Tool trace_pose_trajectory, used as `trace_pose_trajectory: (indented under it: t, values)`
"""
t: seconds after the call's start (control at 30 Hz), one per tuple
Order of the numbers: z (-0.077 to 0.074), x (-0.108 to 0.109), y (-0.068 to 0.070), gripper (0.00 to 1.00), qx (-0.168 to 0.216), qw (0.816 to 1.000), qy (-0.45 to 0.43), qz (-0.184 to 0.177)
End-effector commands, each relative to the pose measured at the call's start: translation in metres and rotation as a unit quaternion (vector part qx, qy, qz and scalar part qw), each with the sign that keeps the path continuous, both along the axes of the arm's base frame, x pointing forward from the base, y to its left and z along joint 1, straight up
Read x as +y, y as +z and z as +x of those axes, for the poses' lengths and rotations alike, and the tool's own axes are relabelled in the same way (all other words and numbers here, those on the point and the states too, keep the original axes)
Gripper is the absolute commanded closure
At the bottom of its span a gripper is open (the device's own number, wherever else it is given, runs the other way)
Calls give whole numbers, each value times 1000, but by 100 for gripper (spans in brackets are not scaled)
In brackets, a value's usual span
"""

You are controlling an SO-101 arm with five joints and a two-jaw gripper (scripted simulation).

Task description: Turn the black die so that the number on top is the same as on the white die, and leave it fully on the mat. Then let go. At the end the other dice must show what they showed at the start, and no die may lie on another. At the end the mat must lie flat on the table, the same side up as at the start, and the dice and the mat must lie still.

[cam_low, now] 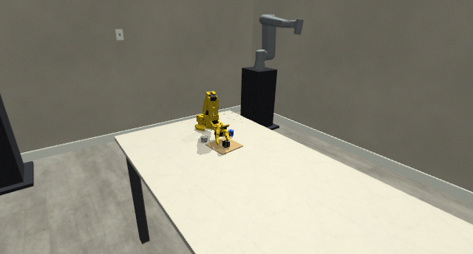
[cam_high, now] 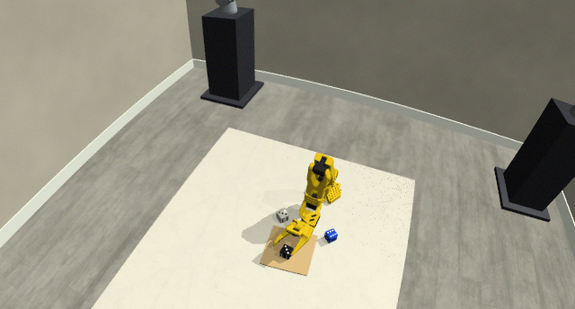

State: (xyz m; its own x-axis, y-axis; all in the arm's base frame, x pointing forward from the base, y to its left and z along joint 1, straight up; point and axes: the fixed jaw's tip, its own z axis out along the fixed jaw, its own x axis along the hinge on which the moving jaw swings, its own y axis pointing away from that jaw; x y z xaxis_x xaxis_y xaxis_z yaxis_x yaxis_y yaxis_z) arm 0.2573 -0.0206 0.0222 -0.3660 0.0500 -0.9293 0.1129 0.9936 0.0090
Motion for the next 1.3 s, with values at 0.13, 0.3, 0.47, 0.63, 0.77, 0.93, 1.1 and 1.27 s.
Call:
trace_pose_trajectory:
  t: [0.13,0.3,0.47,0.63,0.77,0.93,1.1,1.27]
  values:
    - [10,-2,20,64,-38,999,-3,-2]
    - [11,-2,33,64,-38,999,-3,-2]
    - [11,-2,42,64,-38,999,-3,-2]
    - [9,-2,58,64,-38,999,-3,-2]
    - [7,-2,65,64,-38,999,-3,-2]
    - [6,-2,68,64,-38,999,-3,-2]
    - [6,-2,68,64,-38,999,-3,-2]
    - [6,-2,68,64,-38,999,-3,-2]
